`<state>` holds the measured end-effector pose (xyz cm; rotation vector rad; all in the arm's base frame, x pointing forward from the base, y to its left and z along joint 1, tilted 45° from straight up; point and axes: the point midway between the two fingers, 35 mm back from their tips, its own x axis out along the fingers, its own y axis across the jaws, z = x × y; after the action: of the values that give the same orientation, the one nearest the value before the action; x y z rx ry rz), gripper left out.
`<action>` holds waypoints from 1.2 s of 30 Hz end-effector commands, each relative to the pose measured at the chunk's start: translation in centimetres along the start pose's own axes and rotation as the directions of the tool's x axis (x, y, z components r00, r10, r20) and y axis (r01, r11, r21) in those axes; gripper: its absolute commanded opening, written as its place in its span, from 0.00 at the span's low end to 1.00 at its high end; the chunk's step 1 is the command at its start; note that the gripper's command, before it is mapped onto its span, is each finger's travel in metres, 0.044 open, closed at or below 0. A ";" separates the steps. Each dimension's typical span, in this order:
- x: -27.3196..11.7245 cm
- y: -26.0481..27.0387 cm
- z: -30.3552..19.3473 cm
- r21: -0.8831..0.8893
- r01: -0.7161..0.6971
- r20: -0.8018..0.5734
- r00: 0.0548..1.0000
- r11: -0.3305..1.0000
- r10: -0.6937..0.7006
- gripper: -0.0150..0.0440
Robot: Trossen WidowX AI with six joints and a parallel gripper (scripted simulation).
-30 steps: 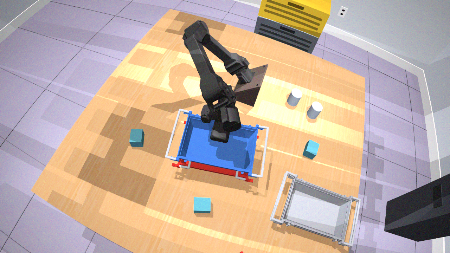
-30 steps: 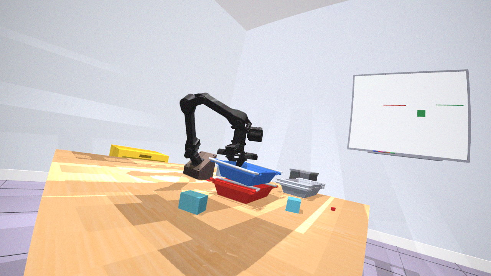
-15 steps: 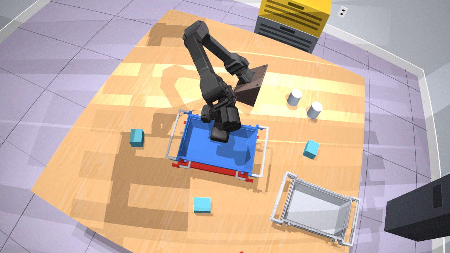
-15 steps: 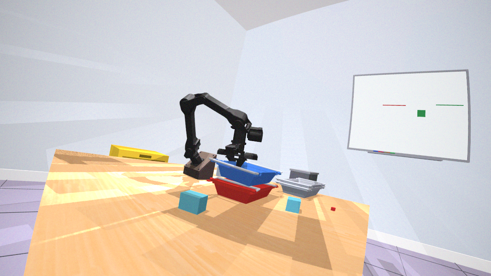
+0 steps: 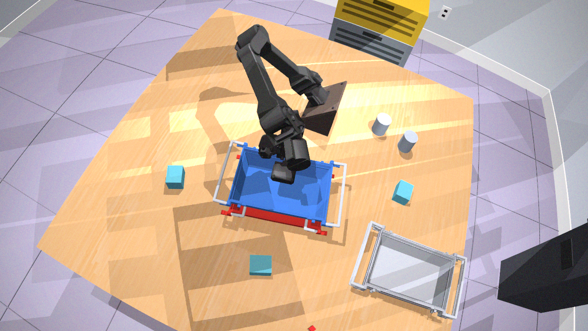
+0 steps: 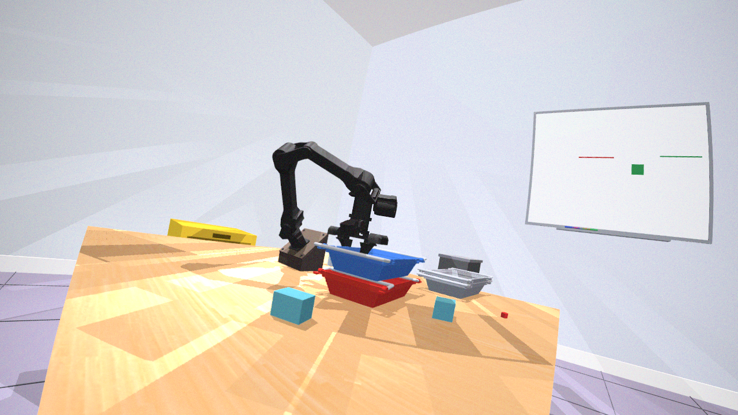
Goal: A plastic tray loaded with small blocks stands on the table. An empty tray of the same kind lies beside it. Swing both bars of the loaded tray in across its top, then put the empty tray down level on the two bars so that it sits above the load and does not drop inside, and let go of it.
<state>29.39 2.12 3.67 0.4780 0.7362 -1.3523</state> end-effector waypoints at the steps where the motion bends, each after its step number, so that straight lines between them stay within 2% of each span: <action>1: 0.0 -0.1 0.0 -0.003 0.002 -0.002 1.000 1.000 -0.002 0.75; 11: 0.0 -0.1 0.0 -0.003 0.002 -0.002 1.000 1.000 -0.002 1.00; 21: -0.9 0.2 0.0 -0.001 0.000 -0.002 1.000 1.000 0.000 1.00; 36: -9.0 0.4 -0.1 -0.005 0.001 -0.007 1.000 1.000 -0.002 1.00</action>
<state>29.52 7.16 8.57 0.4725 0.7443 -1.3467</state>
